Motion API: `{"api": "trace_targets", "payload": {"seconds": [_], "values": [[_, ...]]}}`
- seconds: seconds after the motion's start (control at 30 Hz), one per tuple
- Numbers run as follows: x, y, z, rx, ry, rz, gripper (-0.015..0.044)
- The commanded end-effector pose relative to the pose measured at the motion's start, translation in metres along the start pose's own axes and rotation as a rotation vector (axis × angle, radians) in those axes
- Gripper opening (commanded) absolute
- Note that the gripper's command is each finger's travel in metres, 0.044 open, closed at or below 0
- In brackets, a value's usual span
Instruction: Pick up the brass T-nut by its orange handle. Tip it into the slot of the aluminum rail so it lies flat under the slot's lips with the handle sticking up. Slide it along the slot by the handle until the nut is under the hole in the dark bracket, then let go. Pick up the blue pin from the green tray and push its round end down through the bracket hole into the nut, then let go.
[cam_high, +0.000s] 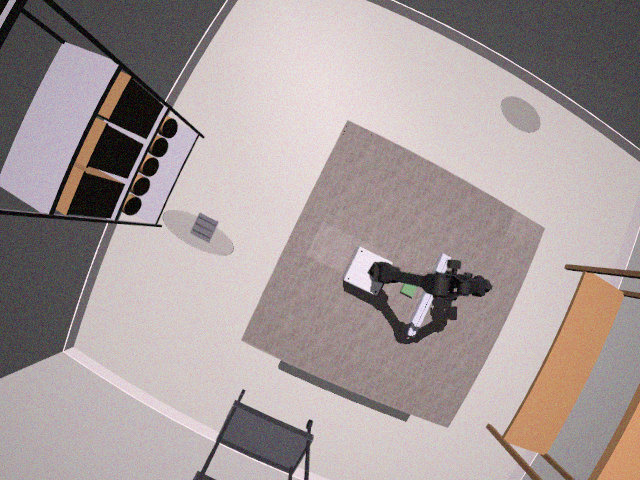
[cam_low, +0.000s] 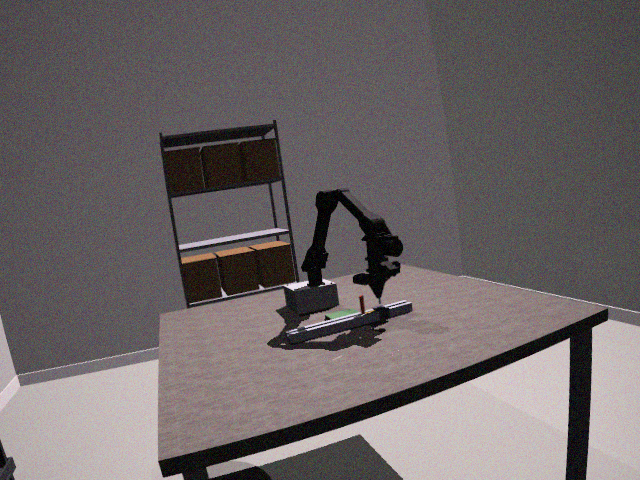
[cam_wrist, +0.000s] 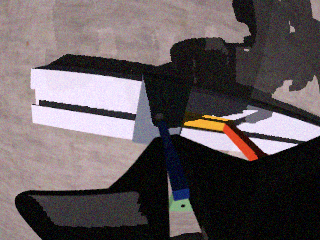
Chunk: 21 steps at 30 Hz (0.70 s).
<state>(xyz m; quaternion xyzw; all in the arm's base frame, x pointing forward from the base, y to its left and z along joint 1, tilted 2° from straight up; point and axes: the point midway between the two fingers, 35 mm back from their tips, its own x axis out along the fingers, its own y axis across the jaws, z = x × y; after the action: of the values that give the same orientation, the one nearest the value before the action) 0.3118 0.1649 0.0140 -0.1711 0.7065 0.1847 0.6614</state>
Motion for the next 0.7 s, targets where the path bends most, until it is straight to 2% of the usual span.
{"api": "trace_targets", "payload": {"seconds": [0.0, 0.67], "values": [[-0.0015, 0.0000, 0.0017, 0.001, -0.003, -0.001, -0.0150], [0.0003, -0.0005, 0.0005, 0.000, -0.003, -0.001, -0.0150]]}}
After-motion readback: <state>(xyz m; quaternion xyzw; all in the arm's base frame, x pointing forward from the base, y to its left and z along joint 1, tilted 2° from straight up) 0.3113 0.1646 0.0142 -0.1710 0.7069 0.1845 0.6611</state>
